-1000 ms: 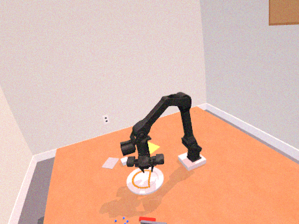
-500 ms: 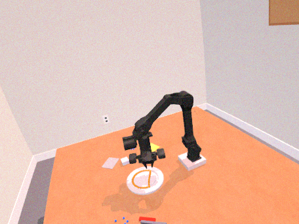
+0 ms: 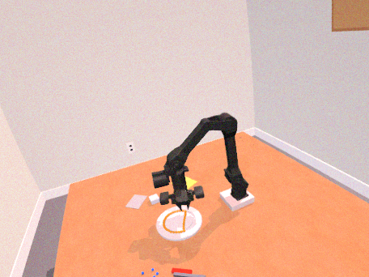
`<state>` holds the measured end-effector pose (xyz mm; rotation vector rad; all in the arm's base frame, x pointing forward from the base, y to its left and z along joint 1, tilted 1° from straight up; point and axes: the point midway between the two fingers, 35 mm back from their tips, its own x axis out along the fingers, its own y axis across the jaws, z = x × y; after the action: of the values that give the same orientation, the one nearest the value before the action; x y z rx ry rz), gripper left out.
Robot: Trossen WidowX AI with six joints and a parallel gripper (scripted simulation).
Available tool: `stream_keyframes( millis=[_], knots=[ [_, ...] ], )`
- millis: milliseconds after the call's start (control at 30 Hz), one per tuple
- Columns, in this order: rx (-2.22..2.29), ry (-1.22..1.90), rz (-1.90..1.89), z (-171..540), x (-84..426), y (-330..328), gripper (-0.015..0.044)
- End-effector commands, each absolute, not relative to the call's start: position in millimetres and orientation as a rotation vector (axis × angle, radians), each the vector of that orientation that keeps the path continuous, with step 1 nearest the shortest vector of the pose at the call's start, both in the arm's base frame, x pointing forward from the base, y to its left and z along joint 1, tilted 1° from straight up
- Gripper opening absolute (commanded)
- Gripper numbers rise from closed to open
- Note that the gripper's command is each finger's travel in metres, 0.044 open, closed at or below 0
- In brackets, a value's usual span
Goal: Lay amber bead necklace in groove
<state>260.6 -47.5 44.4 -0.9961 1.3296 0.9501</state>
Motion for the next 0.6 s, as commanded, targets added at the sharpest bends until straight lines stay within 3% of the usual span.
stream_keyframes(
  millis=[0,300,467,567],
  knots=[
    [-1.001,1.327,0.954,37,260,-48,0.012],
    [-1.002,1.327,0.957,26,260,-48,0.012],
    [-0.996,1.331,0.954,29,260,-48,0.0],
    [-0.996,1.331,0.954,29,260,-48,0.0]
  ],
)
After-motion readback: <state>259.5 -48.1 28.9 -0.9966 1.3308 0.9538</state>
